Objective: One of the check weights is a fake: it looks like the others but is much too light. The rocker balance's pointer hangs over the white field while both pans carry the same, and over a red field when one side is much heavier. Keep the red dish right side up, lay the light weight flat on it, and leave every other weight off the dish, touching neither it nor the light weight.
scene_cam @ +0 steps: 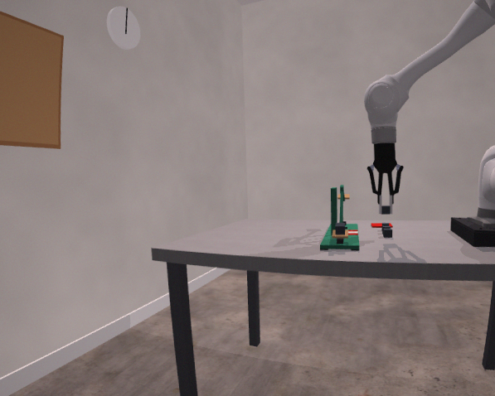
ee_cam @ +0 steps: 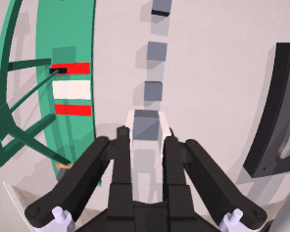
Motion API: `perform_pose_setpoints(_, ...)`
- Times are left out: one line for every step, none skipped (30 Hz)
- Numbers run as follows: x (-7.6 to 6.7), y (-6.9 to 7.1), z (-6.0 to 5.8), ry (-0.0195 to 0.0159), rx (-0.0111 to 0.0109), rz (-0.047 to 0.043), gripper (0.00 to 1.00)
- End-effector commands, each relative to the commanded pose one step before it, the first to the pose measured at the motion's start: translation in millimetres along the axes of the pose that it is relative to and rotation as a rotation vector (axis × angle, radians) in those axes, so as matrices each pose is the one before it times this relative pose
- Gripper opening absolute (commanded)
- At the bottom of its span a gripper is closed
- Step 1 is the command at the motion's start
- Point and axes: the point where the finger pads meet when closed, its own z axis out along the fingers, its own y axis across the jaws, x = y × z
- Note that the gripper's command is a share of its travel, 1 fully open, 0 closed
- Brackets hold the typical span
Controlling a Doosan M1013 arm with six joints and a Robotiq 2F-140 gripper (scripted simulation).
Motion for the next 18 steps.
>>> perform_pose_setpoints(-39.63, 6.04, 13.0, 0.00693, -0.00047, 0.00334, 0.24)
perform_pose_setpoints(-7.92, 2.77, 2.69, 0.00014, -0.00025, 0.00016, 0.24)
perform_pose_setpoints(-4.52, 1.67, 1.55, 0.00009, -0.00015, 0.0001, 0.24)
perform_pose_setpoints(0.0, 0.0, 0.0, 0.0, 0.0, 0.0, 0.24)
perform_pose_setpoints(0.0, 0.0, 0.0, 0.0, 0.0, 0.0, 0.24)
perform_pose_setpoints(-1.84, 0.7, 0.63, 0.00004, -0.00006, 0.00004, 0.24)
perform_pose_setpoints(-0.29, 0.11, 0.1, 0.00001, -0.00001, 0.00001, 0.24)
perform_pose_setpoints(0.0, 0.0, 0.0, 0.0, 0.0, 0.0, 0.24)
perform_pose_setpoints(0.0, 0.0, 0.0, 0.0, 0.0, 0.0, 0.24)
perform_pose_setpoints(0.0, 0.0, 0.0, 0.0, 0.0, 0.0, 0.24)
perform_pose_setpoints(0.0, 0.0, 0.0, 0.0, 0.0, 0.0, 0.24)
perform_pose_setpoints(0.0, 0.0, 0.0, 0.0, 0.0, 0.0, 0.24)
perform_pose_setpoints(0.0, 0.0, 0.0, 0.0, 0.0, 0.0, 0.24)
perform_pose_setpoints(0.0, 0.0, 0.0, 0.0, 0.0, 0.0, 0.24)
perform_pose_setpoints(0.0, 0.0, 0.0, 0.0, 0.0, 0.0, 0.24)
perform_pose_setpoints(0.0, 0.0, 0.0, 0.0, 0.0, 0.0, 0.24)
perform_pose_setpoints(0.0, 0.0, 0.01, 0.0, 0.0, 0.0, 0.24)
perform_pose_setpoints(0.0, 0.0, 0.1, 0.0, 0.0, 0.0, 0.24)
